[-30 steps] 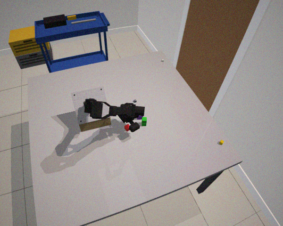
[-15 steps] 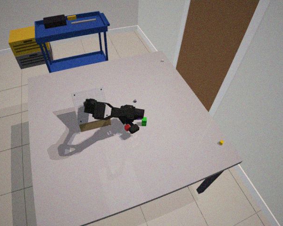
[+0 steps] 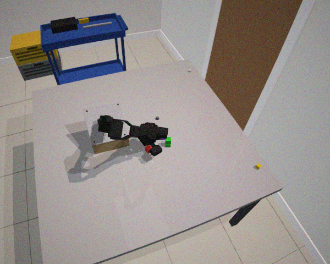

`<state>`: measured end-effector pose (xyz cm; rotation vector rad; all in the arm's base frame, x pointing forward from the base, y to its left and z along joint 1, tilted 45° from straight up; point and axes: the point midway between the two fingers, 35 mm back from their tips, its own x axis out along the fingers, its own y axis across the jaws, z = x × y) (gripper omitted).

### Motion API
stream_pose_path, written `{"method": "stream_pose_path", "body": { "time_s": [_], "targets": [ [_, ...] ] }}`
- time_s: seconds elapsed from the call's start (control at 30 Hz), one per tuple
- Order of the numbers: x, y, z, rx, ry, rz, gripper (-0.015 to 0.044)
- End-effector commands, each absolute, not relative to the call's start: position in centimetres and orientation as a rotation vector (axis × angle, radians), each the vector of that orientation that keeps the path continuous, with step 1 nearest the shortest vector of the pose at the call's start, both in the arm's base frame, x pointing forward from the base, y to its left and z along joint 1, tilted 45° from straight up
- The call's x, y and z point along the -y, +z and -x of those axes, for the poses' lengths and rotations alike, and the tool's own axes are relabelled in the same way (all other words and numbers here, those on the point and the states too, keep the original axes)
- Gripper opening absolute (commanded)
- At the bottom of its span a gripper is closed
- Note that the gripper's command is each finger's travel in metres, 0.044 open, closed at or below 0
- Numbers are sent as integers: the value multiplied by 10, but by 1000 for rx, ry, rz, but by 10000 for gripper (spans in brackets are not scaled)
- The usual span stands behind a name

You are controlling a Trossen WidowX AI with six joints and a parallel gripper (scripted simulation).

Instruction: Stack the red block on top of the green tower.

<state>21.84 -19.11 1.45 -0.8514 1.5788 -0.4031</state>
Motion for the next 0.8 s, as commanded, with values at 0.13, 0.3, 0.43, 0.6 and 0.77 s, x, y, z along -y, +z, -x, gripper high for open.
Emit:
{"method": "stream_pose_path", "body": {
  "time_s": [0.13,0.3,0.43,0.6,0.77],
  "targets": [
    [190,14,-218,-1579,-397,852,151],
    [190,14,-218,-1579,-397,852,98],
    [190,14,-218,-1579,-397,852,72],
    [183,22,-219,-1579,-396,851,0],
    [167,37,-219,-1578,-396,850,0]
  ]
}}
